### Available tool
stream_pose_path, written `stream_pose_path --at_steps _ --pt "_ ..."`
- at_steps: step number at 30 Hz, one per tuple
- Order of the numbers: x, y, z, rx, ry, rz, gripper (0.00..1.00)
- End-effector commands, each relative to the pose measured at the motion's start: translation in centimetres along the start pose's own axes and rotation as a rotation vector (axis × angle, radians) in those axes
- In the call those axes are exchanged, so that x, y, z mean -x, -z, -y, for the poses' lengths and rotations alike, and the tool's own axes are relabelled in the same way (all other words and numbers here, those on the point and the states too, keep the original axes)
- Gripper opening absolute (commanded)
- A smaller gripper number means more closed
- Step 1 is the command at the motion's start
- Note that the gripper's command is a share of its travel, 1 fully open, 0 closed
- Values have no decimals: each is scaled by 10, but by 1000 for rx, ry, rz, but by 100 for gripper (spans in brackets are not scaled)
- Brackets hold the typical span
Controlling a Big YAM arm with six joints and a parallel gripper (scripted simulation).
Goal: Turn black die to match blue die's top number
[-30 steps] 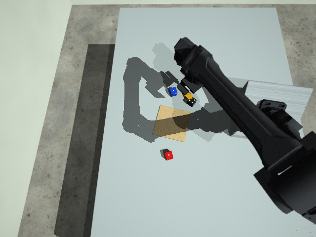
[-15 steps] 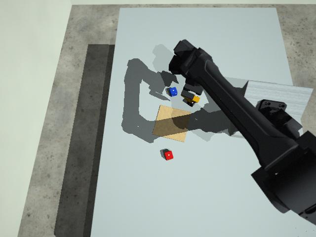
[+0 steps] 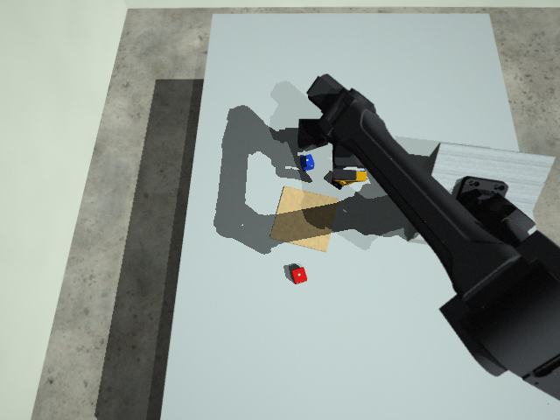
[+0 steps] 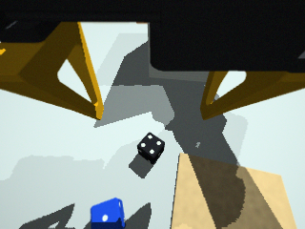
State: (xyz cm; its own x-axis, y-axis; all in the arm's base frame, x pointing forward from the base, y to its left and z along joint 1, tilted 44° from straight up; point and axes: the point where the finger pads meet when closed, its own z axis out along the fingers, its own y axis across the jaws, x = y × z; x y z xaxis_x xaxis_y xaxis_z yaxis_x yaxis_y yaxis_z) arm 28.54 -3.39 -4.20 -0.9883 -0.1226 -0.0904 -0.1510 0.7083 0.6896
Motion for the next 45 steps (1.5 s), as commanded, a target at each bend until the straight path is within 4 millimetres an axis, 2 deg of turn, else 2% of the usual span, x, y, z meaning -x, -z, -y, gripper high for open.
stream_pose_path --at_steps 1,2,4,9,11,14,19,20,24,26,28,36,37,45 --pt "21 7 8 -18 127 22 100" --pt "6 3 8 -7 174 24 100" --pt "2 -4 4 2 250 10 100" --pt "17 -1 6 -14 415 15 100" --pt "13 -1 8 -17 469 22 100" --pt "2 -10 0 10 567 1 100" --pt "7 -11 2 -1 632 5 100" --pt "12 -1 9 -15 666 24 100" --pt "2 -15 0 9 810 2 100" --pt "5 -15 1 5 860 3 100" --pt "10 -10 6 -13 890 15 100" --pt "8 -10 3 -10 911 12 100" --pt "8 -10 3 -10 912 12 44" --pt "8 -10 3 -10 908 12 44"
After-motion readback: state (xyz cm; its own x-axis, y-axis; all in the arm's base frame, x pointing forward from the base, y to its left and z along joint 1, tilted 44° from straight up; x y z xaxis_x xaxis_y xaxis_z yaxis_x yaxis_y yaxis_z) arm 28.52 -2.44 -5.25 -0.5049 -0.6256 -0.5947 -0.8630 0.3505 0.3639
